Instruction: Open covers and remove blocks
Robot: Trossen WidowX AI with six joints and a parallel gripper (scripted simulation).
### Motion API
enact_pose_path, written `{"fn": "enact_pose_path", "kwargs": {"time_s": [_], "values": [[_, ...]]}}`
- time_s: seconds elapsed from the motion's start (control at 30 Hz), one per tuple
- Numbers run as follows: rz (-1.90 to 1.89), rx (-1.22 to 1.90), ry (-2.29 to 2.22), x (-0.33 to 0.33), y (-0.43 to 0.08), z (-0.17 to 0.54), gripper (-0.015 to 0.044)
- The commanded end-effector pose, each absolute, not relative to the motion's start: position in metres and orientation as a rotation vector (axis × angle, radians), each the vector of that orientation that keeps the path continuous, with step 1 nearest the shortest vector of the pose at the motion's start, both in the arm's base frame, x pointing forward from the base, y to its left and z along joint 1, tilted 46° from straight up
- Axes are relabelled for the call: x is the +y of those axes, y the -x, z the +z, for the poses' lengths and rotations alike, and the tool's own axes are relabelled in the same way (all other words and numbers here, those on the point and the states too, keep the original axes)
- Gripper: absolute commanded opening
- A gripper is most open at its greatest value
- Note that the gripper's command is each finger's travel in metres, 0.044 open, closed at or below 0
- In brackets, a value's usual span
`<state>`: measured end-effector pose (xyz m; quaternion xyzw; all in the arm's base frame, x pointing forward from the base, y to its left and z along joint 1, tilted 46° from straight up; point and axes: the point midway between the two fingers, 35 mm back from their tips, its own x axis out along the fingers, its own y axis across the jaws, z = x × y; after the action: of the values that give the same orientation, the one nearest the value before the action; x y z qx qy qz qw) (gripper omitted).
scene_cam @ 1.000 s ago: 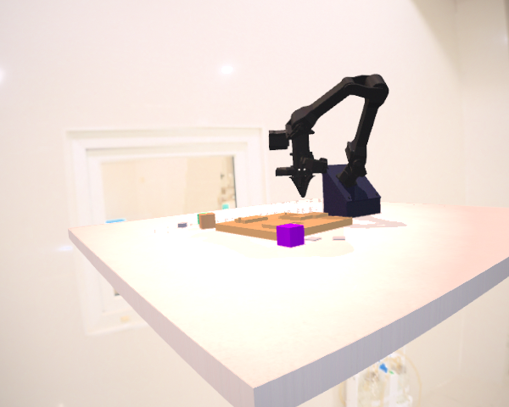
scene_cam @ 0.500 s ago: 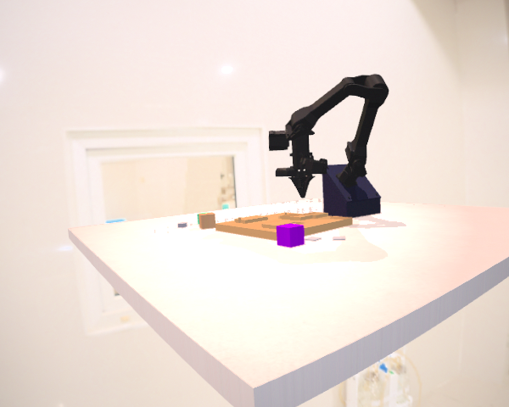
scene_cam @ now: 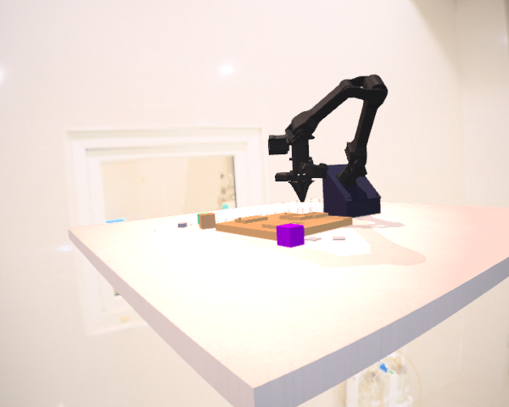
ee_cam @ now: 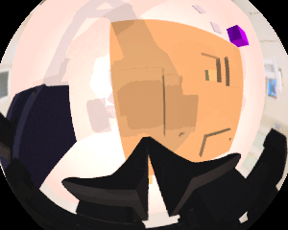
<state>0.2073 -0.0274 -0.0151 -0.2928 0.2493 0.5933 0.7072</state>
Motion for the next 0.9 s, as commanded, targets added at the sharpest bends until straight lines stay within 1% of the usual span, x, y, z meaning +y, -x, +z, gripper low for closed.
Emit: {"fn": "enact_pose_path", "kwargs": {"time_s": [0.0,0.87], "values": [[1.316,0.556,0.643,-0.024,-0.208,-0.018,0.0000],[1.317,0.554,0.642,-0.006,-0.212,-0.036,0.0000]]}}
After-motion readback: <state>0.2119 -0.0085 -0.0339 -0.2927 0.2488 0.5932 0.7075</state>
